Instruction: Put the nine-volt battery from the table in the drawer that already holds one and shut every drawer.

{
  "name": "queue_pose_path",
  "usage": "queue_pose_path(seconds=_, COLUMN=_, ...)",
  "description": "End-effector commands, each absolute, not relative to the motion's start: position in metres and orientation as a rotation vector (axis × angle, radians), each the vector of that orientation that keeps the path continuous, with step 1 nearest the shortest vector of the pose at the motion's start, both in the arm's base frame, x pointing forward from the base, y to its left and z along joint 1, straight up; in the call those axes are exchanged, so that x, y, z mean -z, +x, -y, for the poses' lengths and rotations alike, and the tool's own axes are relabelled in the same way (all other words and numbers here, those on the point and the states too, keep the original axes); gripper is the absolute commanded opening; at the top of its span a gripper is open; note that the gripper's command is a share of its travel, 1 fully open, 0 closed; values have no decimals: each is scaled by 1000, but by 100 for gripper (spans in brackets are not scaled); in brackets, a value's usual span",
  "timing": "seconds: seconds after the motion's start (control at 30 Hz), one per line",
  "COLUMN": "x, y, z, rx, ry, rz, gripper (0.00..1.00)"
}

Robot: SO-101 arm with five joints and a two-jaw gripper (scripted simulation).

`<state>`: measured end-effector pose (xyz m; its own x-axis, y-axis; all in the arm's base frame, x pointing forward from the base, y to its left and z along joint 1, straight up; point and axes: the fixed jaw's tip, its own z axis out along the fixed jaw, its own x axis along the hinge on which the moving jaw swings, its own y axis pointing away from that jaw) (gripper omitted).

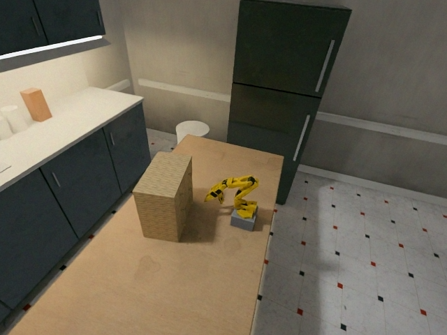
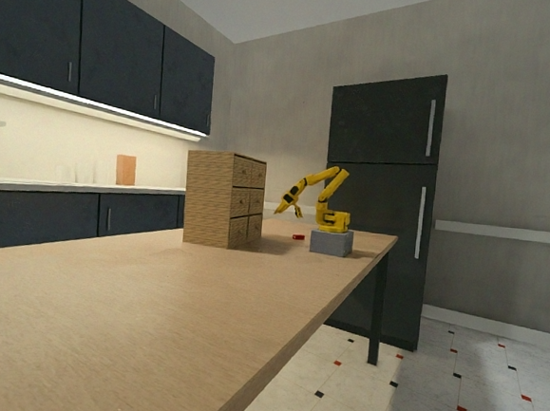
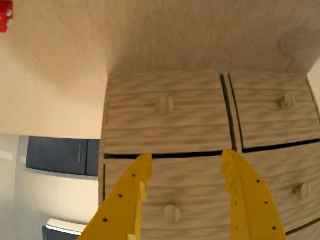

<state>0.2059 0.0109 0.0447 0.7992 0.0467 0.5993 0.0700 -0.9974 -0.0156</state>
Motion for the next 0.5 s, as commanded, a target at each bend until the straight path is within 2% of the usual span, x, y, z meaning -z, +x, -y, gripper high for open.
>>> queue_pose_path(seconds=0.0, x=-50, y=191, z=-12, rx=937, ry=-2950, rz=97, gripper=21)
queue_pose_path(seconds=0.47, x=-51, y=154, z=-9, rx=820, ry=-2987, rz=98, gripper=21)
